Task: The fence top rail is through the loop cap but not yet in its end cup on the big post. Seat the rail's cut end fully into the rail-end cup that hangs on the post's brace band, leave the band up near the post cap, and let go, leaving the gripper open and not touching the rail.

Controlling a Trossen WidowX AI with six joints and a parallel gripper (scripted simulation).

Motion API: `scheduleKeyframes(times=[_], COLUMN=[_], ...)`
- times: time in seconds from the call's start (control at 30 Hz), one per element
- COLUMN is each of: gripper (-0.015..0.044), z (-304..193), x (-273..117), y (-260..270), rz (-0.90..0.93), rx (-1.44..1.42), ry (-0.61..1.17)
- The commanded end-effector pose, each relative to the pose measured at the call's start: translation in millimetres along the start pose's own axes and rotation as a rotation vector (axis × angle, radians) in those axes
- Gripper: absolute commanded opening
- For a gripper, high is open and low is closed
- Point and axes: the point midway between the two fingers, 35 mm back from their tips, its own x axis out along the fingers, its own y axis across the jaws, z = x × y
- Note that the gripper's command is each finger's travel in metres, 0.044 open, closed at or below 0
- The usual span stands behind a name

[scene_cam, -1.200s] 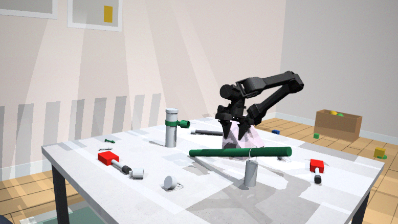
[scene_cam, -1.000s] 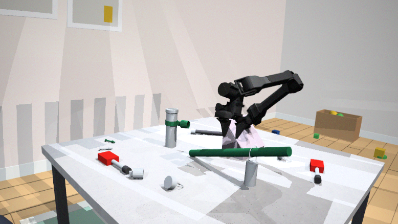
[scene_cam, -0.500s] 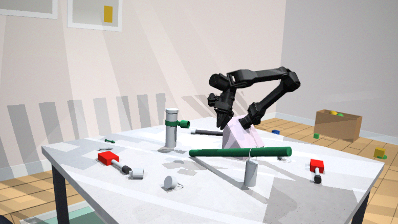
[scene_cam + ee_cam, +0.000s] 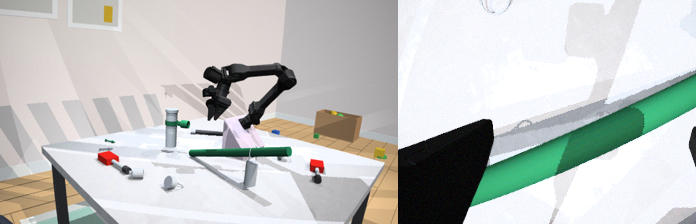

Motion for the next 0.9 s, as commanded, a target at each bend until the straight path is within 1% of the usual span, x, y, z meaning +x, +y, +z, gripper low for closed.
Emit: scheduleKeyframes(times=[0.0,0.67,0.77,0.87], gripper=[0.044,0.044,0.044,0.044], z=[29.7,30.4,35.7,45.0], x=[-32.2,-32.4,-34.1,-37.1], y=[-51.8,-52.8,-61.4,-78.6], rz=[-0.032,-0.032,-0.036,-0.038], rx=[-0.535,-0.546,-0.644,-0.832], ry=[-0.091,-0.09,-0.082,-0.066])
